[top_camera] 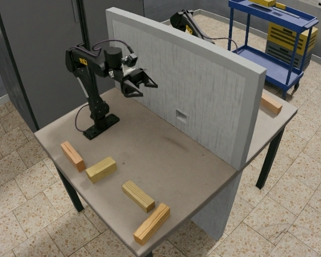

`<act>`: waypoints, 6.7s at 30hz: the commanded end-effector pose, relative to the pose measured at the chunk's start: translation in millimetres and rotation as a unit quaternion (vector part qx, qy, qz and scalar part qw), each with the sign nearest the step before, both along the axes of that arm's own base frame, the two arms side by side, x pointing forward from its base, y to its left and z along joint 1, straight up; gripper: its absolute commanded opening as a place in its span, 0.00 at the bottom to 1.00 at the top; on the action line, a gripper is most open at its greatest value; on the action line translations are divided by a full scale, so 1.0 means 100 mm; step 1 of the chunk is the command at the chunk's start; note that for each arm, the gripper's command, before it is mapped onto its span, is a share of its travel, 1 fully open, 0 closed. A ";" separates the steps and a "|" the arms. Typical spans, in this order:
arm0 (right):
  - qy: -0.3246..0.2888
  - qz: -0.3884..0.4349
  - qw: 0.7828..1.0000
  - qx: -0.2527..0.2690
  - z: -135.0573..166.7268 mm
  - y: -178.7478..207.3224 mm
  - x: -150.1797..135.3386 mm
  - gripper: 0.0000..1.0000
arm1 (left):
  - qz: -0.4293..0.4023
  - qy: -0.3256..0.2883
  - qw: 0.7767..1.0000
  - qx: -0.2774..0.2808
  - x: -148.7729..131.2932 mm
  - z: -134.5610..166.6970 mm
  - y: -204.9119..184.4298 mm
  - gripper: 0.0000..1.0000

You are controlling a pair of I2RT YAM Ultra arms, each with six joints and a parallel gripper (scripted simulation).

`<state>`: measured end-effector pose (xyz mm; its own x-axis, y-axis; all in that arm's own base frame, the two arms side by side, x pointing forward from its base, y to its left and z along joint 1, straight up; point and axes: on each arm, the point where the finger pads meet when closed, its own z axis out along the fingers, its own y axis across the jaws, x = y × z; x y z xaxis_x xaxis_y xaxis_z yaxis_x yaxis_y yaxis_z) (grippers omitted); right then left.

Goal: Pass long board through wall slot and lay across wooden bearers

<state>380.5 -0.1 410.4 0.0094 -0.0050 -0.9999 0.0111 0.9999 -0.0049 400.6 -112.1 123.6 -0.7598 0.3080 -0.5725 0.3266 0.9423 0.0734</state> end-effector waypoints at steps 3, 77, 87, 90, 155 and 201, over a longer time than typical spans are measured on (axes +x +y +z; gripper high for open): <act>-0.034 -0.005 0.999 0.005 0.28 -0.02 -0.05 0.72 | 0.112 -0.154 0.979 -0.077 0.30 0.44 -0.06 0.00; -0.034 -0.005 0.999 0.005 0.28 -0.02 -0.05 0.72 | 0.140 -0.137 0.977 -0.081 0.20 -0.21 0.02 0.00; -0.034 -0.005 0.999 0.005 0.28 -0.02 -0.05 0.72 | 0.137 -0.147 0.976 -0.085 0.18 -0.18 -0.01 0.00; -0.034 -0.005 0.999 0.005 0.28 -0.02 -0.05 0.72 | 0.135 -0.170 0.971 -0.097 0.26 0.01 -0.05 0.00; -0.034 -0.005 0.999 0.005 0.28 -0.02 -0.05 0.72 | 0.134 -0.146 0.976 -0.090 -0.36 0.16 -0.01 0.72; -0.005 0.007 1.000 0.008 0.09 0.01 0.04 0.72 | 0.108 -0.464 0.871 -0.117 -0.17 2.97 1.02 0.72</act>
<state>382.6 0.9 407.2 -0.0004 -0.0003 -1.0000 0.0015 1.0000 -0.0003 388.1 -8.0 382.9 -0.0507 -0.0181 -0.9986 0.0023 0.9998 -0.0182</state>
